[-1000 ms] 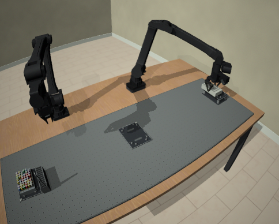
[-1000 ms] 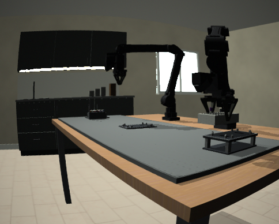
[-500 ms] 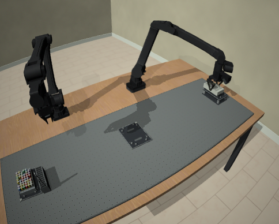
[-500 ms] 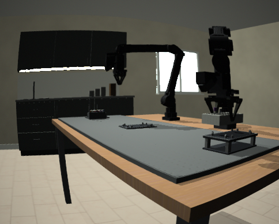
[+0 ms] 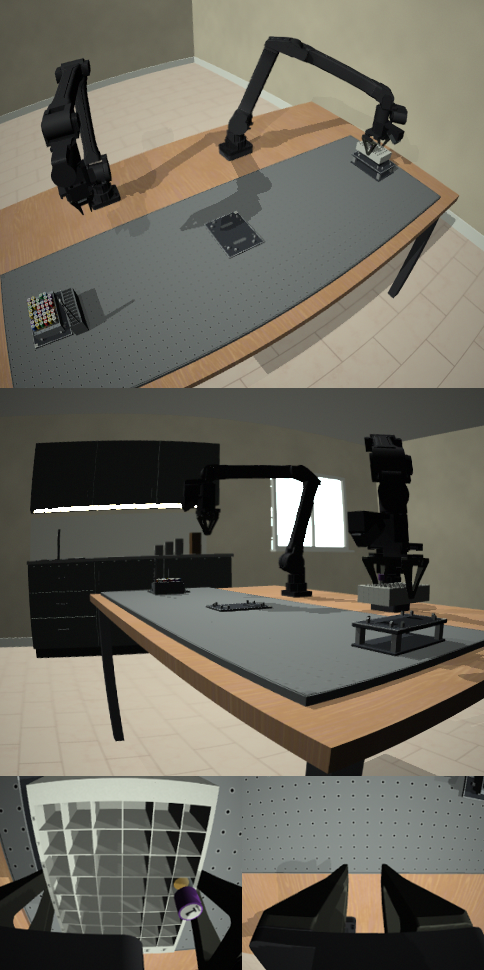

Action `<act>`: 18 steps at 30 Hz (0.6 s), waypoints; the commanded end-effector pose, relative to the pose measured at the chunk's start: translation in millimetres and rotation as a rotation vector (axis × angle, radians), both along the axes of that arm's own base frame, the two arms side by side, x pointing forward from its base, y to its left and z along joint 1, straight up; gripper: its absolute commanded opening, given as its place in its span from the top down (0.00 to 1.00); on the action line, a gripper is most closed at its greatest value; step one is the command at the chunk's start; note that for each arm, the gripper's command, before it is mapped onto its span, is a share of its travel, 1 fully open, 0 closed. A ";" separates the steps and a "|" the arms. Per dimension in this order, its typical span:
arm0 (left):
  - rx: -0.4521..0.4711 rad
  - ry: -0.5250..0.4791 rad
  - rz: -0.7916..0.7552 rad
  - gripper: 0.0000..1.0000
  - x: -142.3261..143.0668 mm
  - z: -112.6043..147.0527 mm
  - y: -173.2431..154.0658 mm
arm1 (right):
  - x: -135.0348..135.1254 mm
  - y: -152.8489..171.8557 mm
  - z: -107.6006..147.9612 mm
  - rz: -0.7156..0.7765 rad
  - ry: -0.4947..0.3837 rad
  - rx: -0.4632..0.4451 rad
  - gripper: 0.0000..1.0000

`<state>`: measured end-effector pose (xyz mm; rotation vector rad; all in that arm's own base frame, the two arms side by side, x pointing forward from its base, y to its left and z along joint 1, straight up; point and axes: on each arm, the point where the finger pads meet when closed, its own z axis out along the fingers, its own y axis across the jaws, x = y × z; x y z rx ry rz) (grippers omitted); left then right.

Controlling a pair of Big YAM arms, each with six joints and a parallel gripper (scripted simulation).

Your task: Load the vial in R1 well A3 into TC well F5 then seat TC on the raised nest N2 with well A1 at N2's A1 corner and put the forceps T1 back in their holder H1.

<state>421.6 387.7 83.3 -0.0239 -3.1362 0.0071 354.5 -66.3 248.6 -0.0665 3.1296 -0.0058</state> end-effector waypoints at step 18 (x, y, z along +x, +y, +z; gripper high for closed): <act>0.027 -0.028 -0.002 1.00 9.0 18.5 49.8 | -1.2 -0.3 -7.6 -0.013 0.027 0.008 0.76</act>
